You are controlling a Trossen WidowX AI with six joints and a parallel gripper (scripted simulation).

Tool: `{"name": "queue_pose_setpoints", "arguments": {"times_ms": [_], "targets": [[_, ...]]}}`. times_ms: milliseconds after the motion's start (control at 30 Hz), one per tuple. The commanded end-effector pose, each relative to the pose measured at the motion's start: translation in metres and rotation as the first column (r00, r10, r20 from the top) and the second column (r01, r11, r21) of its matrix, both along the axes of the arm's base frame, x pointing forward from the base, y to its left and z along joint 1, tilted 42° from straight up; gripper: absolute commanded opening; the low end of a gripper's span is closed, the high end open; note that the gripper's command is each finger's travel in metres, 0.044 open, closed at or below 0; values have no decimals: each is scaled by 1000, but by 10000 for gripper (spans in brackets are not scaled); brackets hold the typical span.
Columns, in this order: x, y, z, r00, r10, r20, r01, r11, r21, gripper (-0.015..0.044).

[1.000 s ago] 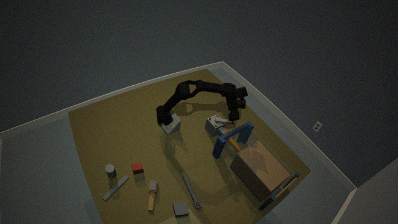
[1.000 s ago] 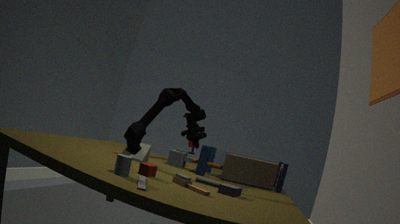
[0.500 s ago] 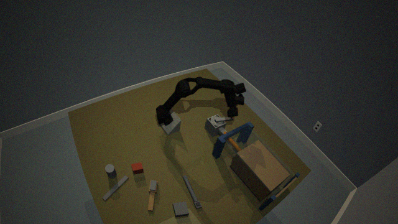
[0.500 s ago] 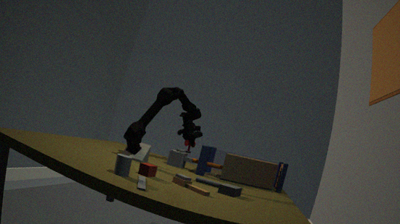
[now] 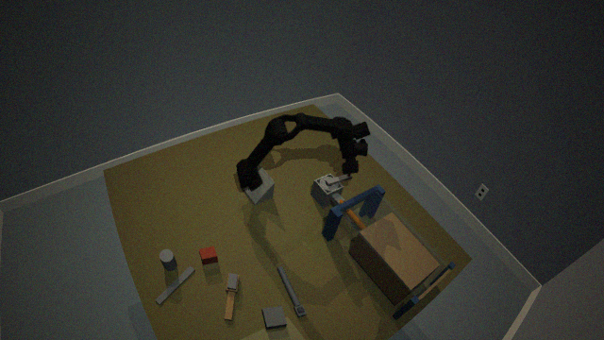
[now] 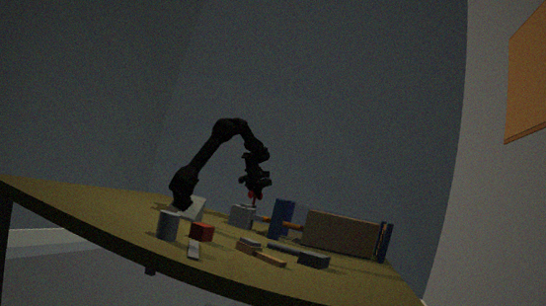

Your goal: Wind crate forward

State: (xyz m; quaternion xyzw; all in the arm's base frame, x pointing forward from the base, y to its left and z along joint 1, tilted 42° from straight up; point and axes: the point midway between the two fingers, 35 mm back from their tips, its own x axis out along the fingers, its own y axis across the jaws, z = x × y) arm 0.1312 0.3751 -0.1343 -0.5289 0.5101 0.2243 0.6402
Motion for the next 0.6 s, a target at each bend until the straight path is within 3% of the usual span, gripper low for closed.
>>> {"name": "queue_pose_setpoints", "arguments": {"times_ms": [0, 567], "targets": [[-24, -7, -4, 999, 13, -44, -14, 1000, -23, 0], [-51, -18, 0, 999, 13, -47, -14, 1000, -24, 0]]}}
